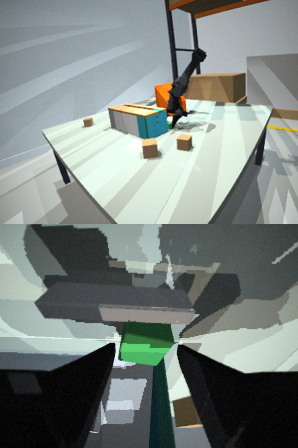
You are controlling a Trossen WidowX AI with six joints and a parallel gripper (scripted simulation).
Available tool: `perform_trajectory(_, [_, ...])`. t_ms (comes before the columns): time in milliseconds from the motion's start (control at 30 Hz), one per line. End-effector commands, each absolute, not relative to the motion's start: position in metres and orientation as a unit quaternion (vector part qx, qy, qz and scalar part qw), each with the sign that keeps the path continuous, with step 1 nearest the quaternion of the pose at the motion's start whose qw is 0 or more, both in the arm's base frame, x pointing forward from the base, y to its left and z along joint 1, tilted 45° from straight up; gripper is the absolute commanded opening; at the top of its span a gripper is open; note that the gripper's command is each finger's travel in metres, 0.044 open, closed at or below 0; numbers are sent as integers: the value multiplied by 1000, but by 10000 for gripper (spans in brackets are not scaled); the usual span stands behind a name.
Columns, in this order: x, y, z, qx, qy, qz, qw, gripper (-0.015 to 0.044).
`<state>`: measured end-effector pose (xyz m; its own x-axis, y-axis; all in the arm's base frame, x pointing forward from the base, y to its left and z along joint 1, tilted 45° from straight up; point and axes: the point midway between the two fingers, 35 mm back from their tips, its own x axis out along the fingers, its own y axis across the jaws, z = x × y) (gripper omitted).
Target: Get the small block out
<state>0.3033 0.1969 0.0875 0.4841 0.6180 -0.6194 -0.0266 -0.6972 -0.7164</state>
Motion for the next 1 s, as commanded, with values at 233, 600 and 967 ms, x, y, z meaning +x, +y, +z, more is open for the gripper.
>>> perform_trajectory(233, [301,198,81,-789,-182,477,342,140])
perform_trajectory(600, [302,173,105,-788,-176,477,347,0])
perform_trajectory(967, [297,152,125,-781,-168,481,362,0])
